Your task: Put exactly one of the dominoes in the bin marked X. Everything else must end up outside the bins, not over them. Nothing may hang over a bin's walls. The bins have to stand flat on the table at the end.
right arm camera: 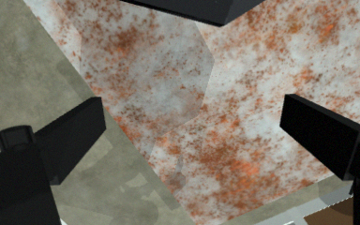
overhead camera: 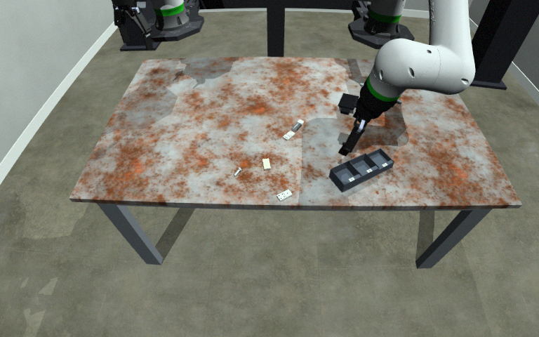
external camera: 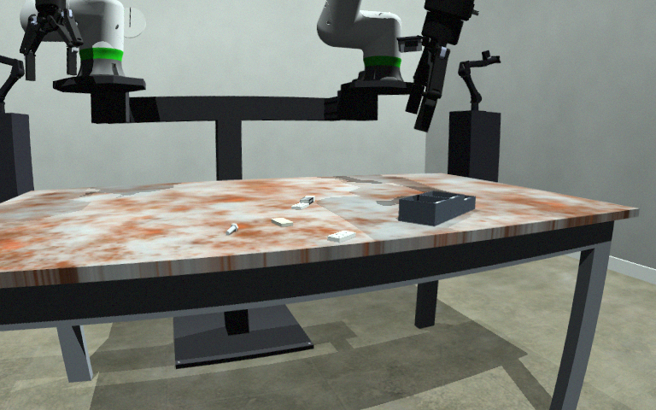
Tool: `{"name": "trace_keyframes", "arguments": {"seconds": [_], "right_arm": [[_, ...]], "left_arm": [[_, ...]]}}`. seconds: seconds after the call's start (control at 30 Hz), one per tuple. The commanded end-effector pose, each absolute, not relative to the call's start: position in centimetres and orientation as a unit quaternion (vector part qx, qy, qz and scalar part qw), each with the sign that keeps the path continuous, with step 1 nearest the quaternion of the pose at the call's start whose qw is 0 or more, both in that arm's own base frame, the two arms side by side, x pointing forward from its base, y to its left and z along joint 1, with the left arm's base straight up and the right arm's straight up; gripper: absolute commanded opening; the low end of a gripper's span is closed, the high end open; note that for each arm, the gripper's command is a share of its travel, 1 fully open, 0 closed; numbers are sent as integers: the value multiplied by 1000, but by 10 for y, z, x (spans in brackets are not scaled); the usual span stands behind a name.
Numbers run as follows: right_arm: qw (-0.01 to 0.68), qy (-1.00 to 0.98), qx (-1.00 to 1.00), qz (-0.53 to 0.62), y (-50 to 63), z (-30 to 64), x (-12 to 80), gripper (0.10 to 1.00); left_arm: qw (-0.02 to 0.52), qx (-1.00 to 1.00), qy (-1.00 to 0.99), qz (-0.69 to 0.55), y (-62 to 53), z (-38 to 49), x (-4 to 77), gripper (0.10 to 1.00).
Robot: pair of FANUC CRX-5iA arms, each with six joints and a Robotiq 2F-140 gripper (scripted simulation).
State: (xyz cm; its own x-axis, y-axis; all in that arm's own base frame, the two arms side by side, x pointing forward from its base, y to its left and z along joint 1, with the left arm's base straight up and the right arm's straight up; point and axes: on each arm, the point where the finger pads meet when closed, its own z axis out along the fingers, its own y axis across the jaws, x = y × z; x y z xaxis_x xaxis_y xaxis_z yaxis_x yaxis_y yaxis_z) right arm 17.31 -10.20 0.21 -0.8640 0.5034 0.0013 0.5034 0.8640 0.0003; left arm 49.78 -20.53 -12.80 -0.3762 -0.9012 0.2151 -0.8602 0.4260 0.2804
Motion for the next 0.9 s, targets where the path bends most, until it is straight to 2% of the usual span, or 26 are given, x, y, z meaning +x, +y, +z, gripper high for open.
{"name": "trace_keyframes", "arguments": {"seconds": [0.0,0.87], "right_arm": [[0,-965,-261,0,-102,3,174,1000],[0,-965,-261,0,-102,3,174,1000]], "left_arm": [[147,596,-787,-66,-197,-127,495,1000],[68,854,-512,-65,-145,-125,457,1000]]}}
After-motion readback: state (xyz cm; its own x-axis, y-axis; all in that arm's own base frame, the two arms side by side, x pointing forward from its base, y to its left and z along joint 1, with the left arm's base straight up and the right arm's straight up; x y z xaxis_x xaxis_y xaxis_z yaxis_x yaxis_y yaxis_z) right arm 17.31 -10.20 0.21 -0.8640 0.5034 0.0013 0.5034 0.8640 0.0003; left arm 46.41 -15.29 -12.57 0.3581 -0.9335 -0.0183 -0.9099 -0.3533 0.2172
